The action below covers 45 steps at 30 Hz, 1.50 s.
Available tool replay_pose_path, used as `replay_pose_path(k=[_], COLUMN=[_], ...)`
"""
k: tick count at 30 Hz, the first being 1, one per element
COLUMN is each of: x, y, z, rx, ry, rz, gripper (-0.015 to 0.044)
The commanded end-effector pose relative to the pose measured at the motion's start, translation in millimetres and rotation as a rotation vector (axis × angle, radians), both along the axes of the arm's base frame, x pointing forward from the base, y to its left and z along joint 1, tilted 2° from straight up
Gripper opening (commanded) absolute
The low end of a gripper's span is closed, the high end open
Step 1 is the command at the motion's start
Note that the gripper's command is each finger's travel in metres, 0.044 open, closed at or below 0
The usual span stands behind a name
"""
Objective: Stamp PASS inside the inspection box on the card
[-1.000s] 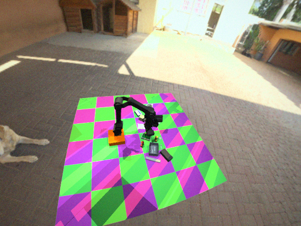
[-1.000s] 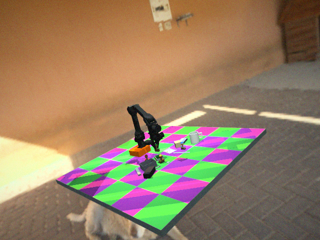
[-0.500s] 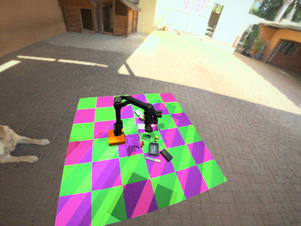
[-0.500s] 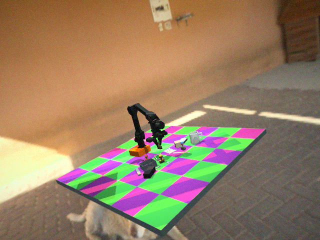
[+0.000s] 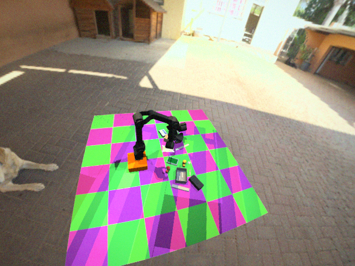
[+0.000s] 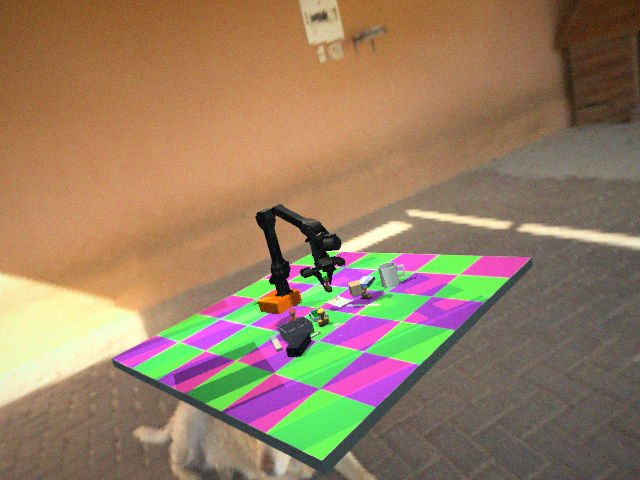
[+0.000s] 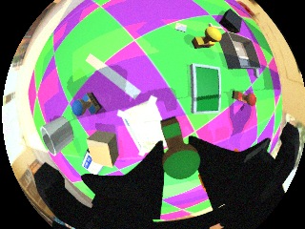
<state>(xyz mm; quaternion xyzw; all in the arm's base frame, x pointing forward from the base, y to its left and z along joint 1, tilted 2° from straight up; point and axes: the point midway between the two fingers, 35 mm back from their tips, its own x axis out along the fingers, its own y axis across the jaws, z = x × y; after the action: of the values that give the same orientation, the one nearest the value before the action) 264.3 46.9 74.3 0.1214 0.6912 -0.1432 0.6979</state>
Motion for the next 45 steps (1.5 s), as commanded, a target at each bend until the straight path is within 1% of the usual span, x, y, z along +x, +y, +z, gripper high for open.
replay_pose_path(k=[1, 8, 45], x=[-7, -16, -14], y=[18, 39, 40], z=[0, -1, -23], rx=[0.006, 0.006, 0.004], ry=[0.004, 0.004, 0.002], rz=[-0.081, -0.184, -0.184], gripper=[0.0000, 0.0000, 0.0000])
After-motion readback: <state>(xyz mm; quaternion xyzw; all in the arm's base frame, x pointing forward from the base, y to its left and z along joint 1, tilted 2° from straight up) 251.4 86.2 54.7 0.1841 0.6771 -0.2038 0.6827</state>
